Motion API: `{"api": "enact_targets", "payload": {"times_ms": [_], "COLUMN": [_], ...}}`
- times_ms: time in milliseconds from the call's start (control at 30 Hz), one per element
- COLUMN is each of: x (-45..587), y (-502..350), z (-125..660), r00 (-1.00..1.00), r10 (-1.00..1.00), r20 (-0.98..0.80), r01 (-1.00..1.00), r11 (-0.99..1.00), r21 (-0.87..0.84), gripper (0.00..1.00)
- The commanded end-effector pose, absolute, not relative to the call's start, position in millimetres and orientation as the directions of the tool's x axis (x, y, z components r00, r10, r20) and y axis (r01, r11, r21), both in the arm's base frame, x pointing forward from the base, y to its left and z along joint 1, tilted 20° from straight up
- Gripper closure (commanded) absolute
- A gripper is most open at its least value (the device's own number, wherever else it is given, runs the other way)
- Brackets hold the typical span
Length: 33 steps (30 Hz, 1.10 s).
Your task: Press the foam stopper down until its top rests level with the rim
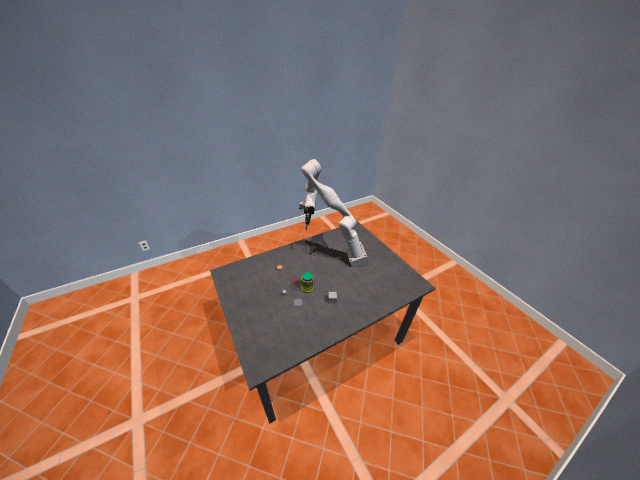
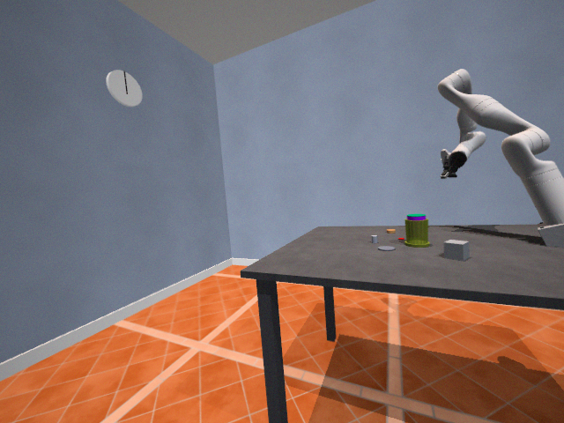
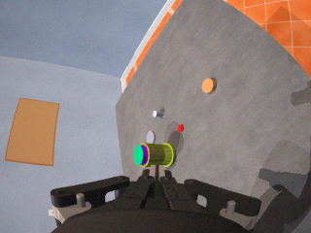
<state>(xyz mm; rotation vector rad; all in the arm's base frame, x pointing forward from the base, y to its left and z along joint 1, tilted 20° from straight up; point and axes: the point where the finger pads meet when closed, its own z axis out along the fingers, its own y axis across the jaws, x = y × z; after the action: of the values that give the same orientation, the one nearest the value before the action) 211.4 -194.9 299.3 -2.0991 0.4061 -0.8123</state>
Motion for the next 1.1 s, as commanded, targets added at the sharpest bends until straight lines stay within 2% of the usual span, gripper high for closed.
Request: {"api": "enact_targets", "payload": {"times_ms": [0,1067], "x": [212,229], "y": [-194,-174], "z": [301,304], "r00": [0.741,0.796], "r10": [-0.531,-0.469], "r20": [0.411,0.382], "r01": [0.003,-0.023], "r11": [-0.610,-0.655], "r21": [-0.793,-0.755], "gripper": [1.00,1.00]}}
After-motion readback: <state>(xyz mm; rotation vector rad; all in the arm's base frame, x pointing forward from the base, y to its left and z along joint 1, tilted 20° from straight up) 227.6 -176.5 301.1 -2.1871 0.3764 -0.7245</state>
